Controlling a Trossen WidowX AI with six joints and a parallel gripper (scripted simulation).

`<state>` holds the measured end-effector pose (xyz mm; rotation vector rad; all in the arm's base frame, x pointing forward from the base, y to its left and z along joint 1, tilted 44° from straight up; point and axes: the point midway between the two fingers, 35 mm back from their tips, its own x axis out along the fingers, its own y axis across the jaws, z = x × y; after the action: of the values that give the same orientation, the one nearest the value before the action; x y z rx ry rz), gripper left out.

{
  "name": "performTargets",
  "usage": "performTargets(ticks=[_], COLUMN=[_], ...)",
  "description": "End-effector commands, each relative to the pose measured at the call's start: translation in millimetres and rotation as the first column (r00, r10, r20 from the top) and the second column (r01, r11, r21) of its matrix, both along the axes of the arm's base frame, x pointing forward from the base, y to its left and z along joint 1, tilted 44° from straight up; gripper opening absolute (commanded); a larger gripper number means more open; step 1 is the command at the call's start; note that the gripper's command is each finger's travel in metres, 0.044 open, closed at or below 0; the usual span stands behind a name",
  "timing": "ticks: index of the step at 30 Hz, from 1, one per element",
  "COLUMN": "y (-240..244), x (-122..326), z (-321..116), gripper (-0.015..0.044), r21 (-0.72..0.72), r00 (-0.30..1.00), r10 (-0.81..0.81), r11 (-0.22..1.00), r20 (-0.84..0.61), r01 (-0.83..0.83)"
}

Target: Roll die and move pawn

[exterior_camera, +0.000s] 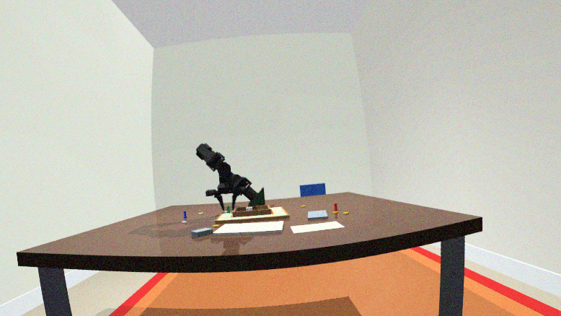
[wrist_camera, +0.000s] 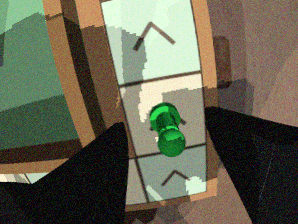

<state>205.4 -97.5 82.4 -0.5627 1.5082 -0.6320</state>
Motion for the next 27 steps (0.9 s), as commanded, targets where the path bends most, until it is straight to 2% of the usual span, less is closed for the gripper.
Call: performTargets(ticks=[1,5,15,27], y=[-3,-3,-3,34], x=[-2,-2,-2,7], z=[-2,-2,-2,34], gripper=[0.0174,0.0069,0.0002,0.0], r21=[-0.005,-0.005,-0.005,0.018], r00=[1.0,1.0,1.0,0.999], r10=[0.002,0.002,0.002,0.03], r11=[1.0,1.0,1.0,0.999], r20=[-0.007,-0.007,-0.007,0.018], r01=[-0.002,-0.002,-0.002,-0.031])
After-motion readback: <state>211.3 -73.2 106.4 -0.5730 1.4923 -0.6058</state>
